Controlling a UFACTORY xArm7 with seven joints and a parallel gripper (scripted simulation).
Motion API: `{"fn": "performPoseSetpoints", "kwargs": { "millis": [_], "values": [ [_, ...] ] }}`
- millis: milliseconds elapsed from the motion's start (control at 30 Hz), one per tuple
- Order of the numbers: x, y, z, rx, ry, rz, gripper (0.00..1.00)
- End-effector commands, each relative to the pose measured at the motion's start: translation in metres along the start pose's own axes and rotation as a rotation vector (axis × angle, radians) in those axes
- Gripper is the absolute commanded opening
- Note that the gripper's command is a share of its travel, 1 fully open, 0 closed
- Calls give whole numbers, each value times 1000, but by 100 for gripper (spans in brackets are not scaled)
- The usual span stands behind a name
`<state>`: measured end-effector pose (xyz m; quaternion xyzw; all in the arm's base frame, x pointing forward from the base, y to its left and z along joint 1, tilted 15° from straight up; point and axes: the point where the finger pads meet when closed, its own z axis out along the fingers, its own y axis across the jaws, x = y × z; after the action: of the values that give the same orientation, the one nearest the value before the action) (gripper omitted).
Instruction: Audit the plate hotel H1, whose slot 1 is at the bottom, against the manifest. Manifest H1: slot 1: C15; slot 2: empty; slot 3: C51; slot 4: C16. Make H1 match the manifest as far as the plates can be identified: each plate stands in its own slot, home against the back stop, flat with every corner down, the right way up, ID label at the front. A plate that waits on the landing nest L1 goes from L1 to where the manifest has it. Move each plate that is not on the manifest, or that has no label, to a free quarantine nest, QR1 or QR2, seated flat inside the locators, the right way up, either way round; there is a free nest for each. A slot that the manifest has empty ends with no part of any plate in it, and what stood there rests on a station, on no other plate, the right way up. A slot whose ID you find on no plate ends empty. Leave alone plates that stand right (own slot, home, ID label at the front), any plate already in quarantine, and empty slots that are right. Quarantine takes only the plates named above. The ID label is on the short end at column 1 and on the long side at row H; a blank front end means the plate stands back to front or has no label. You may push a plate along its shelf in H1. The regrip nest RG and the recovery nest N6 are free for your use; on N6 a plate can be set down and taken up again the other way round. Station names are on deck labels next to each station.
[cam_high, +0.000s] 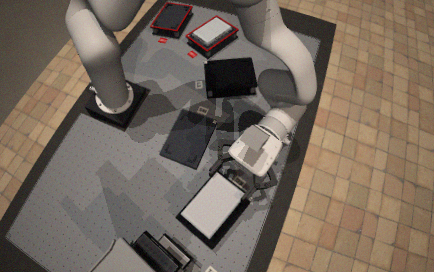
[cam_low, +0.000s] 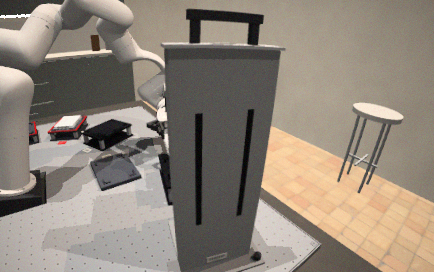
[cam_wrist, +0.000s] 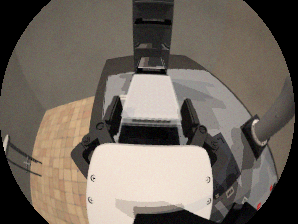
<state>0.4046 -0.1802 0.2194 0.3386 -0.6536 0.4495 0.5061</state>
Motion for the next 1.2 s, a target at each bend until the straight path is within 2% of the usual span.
{"fn": "performPoseSetpoints", "kwargs": {
  "millis": [0, 1167],
  "values": [
    [7, -1, 0, -1, -1, 3, 0],
    [59, -1, 0, -1, -1, 3, 0]
  ]
}}
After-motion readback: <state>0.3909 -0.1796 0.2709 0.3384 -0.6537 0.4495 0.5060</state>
